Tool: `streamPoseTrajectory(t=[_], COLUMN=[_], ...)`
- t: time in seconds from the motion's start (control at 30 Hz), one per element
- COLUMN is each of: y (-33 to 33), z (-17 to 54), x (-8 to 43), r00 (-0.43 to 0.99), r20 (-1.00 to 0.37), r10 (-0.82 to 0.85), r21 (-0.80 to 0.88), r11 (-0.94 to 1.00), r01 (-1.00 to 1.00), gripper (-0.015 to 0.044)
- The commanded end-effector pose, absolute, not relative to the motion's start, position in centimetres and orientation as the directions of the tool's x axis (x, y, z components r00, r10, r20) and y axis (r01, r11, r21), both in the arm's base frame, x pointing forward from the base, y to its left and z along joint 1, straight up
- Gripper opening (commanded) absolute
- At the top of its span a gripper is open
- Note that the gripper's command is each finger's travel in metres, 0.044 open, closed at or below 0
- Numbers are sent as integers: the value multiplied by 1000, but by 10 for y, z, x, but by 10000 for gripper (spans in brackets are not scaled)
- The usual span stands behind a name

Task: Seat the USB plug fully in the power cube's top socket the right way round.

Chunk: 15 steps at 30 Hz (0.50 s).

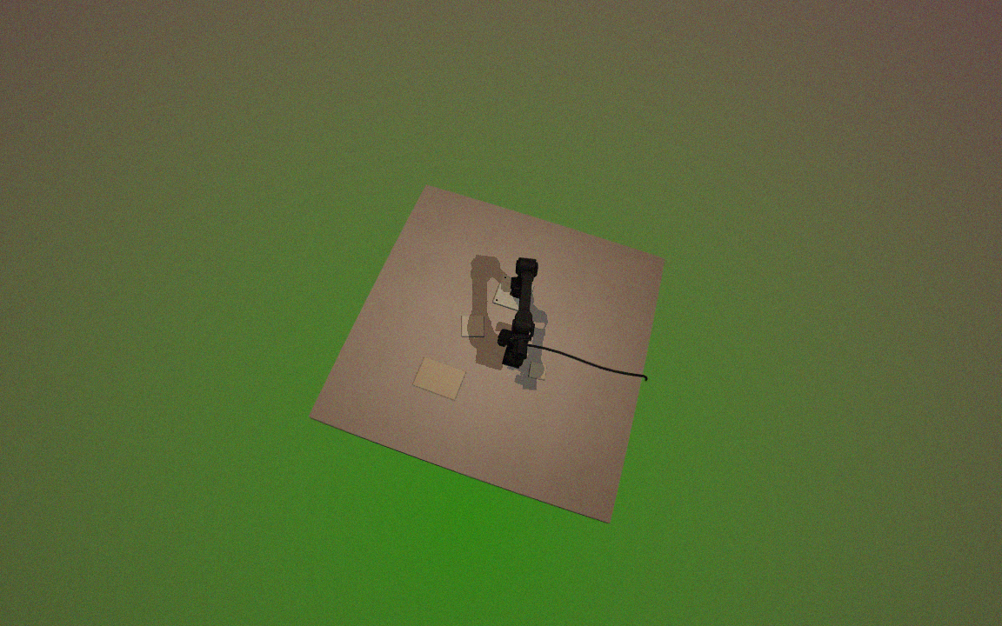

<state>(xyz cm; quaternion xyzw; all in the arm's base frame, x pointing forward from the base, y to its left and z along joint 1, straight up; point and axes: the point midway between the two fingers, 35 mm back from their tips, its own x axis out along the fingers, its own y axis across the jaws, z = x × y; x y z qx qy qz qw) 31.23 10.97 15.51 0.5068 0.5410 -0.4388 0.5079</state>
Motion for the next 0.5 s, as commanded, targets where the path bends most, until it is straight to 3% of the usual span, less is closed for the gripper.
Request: streamPoseTrajectory(t=[0.0,0.47], y=[110,110], z=[153,152], x=[312,312], r00=[26,25], r20=[-994,-994], r10=[108,109], r21=[37,37], r11=[105,105], r01=[994,994], gripper=[0,0])
